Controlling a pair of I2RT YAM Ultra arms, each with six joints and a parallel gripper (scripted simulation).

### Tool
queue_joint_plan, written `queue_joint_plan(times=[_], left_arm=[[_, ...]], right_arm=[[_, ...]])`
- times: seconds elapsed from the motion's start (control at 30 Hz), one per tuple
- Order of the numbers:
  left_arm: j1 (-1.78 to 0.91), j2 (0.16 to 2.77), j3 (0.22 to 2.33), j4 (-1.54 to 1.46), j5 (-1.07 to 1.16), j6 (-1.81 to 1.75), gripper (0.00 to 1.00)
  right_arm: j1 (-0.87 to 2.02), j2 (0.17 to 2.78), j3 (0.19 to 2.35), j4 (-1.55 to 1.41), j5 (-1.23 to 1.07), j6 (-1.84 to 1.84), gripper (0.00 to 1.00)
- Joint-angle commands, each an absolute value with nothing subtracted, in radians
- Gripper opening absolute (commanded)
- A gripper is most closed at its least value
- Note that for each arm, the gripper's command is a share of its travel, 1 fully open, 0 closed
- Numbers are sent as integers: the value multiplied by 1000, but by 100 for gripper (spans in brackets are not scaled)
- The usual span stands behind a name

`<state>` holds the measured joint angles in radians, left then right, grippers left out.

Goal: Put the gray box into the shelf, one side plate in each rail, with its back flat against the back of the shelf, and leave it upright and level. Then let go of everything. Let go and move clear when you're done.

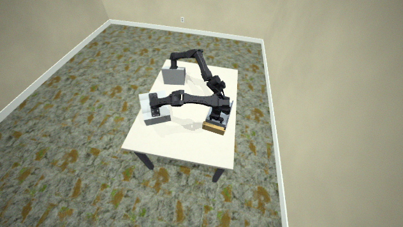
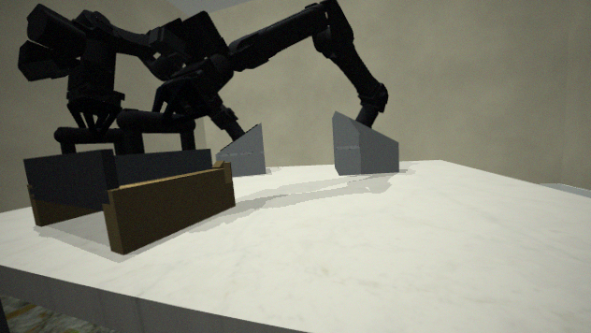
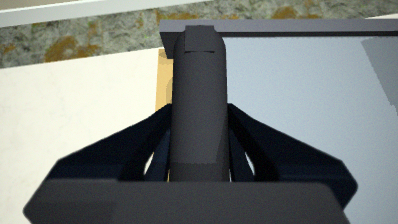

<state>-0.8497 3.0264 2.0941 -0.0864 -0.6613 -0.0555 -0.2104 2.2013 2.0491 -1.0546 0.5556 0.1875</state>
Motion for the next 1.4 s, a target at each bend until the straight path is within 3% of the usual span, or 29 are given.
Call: queue_joint_plan(times=[0.0, 0.53, 0.57, 1.13, 1.17, 1.37], left_arm=[[-880, 2949, 2149, -14, -678, -20, 14], [-877, 2953, 2151, -10, -678, -15, 14], [-877, 2953, 2153, -14, -679, -16, 100], [-876, 2997, 2215, -63, -673, -9, 100], [-878, 2966, 2083, 41, -683, -44, 100], [-903, 2894, 1988, 24, -695, -63, 100]], right_arm=[[-171, 2125, 2117, -1008, 529, 162, 14], [-176, 2130, 2111, -997, 527, 159, 14], [-175, 2130, 2112, -1000, 527, 159, 100], [-176, 2182, 2140, -1027, 529, 160, 100], [-169, 2143, 2145, -1070, 545, 185, 100], [-145, 2129, 2174, -1139, 557, 210, 100]])
